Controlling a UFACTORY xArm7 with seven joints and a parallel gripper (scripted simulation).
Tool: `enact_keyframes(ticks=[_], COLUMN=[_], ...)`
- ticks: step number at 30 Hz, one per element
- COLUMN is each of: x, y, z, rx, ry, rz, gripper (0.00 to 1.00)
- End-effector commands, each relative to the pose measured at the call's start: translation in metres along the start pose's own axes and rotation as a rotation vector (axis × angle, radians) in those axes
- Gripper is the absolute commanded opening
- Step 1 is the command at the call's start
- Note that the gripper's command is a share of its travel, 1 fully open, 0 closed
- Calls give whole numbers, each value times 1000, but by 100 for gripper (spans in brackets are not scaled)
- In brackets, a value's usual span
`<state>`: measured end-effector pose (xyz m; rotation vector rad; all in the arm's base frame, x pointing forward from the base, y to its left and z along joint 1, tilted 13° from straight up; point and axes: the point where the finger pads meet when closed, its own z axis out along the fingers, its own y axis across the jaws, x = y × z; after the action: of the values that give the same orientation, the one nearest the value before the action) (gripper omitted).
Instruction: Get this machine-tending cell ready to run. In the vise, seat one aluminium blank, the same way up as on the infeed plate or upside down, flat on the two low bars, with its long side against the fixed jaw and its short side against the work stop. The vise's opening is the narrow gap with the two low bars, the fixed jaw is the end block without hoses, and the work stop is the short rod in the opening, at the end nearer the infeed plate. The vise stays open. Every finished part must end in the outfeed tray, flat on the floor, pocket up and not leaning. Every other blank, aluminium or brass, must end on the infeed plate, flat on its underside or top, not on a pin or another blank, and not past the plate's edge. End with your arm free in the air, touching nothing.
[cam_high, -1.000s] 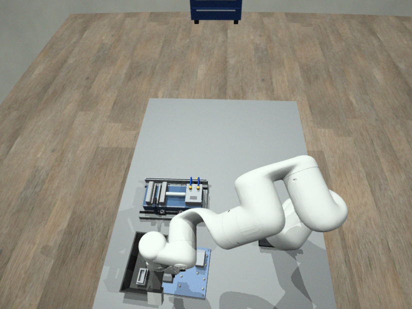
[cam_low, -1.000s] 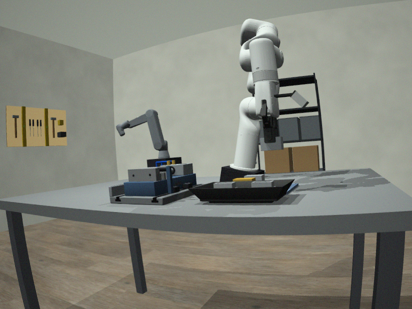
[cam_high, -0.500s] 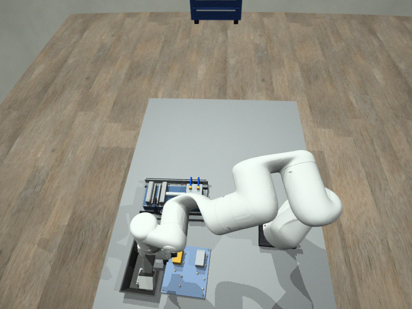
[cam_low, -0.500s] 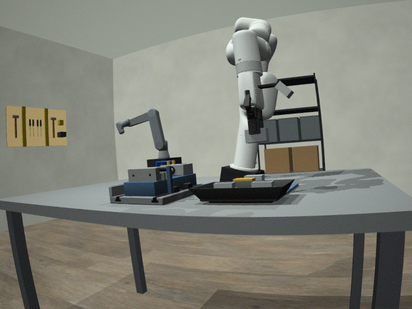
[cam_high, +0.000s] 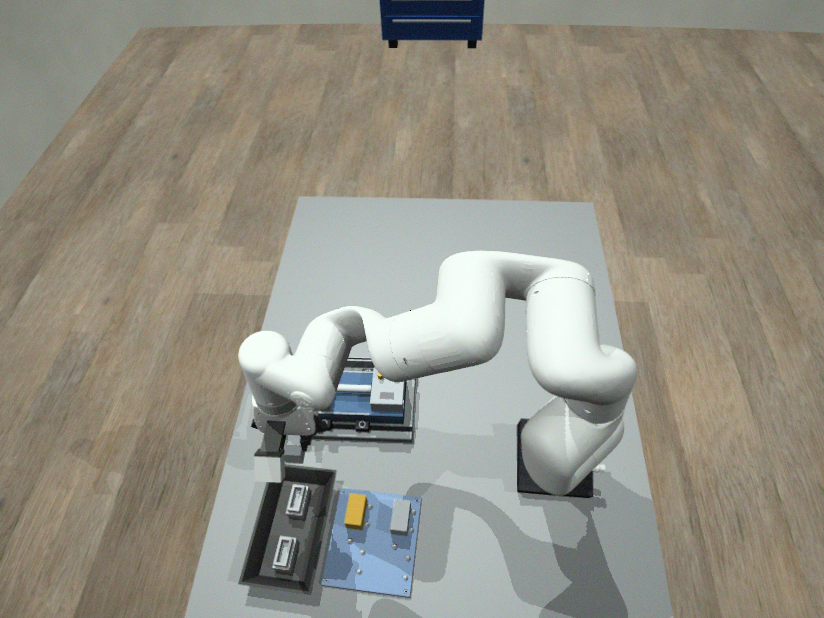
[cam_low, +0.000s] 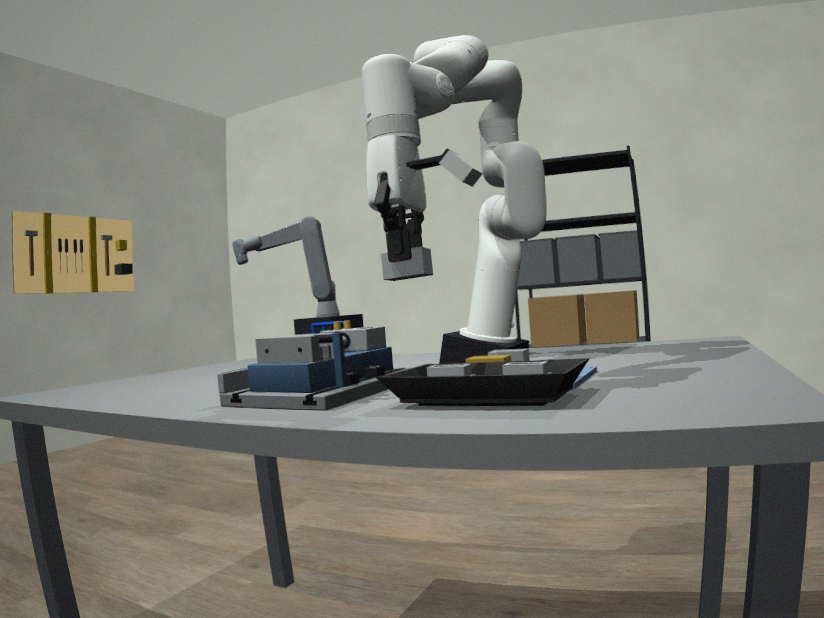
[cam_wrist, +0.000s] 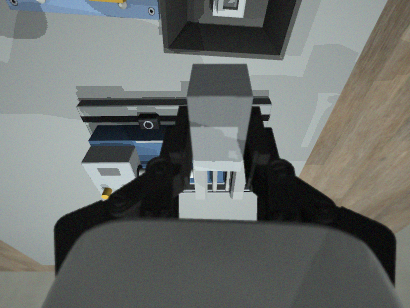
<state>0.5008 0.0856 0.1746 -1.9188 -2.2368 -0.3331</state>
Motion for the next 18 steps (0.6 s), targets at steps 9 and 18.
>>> enact_keyframes(ticks=[9,18], x=[-113,-186], y=[19,12], z=[11,31], rx=[14,41], ry=[-24,-49], rz=[2,9], gripper=[0,0])
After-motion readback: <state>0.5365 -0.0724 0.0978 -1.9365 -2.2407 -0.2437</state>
